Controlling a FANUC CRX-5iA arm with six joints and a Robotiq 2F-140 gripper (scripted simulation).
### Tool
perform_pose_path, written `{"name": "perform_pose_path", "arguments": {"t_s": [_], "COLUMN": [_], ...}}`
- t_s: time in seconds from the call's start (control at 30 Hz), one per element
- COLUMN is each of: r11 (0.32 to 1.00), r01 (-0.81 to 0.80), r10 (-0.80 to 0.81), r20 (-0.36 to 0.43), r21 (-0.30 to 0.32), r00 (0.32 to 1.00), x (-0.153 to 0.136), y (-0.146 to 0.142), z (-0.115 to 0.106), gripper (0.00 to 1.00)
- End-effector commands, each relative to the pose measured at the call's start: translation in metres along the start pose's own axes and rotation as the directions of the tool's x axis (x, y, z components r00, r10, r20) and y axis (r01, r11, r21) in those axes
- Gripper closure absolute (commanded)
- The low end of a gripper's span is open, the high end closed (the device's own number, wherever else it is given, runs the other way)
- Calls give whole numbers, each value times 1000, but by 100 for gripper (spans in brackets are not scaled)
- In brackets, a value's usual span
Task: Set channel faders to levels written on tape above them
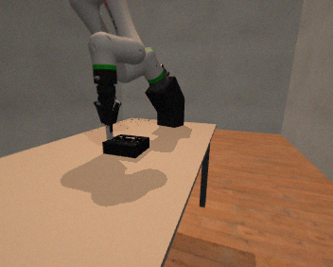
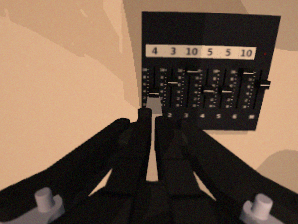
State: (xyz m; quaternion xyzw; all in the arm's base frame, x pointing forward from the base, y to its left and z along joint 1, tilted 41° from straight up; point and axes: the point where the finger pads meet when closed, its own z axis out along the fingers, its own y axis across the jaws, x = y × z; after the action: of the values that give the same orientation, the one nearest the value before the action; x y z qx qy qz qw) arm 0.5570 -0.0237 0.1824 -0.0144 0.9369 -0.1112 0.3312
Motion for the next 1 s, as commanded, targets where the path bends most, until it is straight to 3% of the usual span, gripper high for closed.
{"name": "perform_pose_path", "arguments": {"t_s": [0.0, 0.97], "r11": [1000, 1000], "r01": [0, 0], "r10": [0, 0], "r20": [0, 0], "r21": [0, 0], "r00": [1000, 1000], "x": [0, -3], "y": [0, 0], "z": [0, 0], "gripper": [100, 100]}}
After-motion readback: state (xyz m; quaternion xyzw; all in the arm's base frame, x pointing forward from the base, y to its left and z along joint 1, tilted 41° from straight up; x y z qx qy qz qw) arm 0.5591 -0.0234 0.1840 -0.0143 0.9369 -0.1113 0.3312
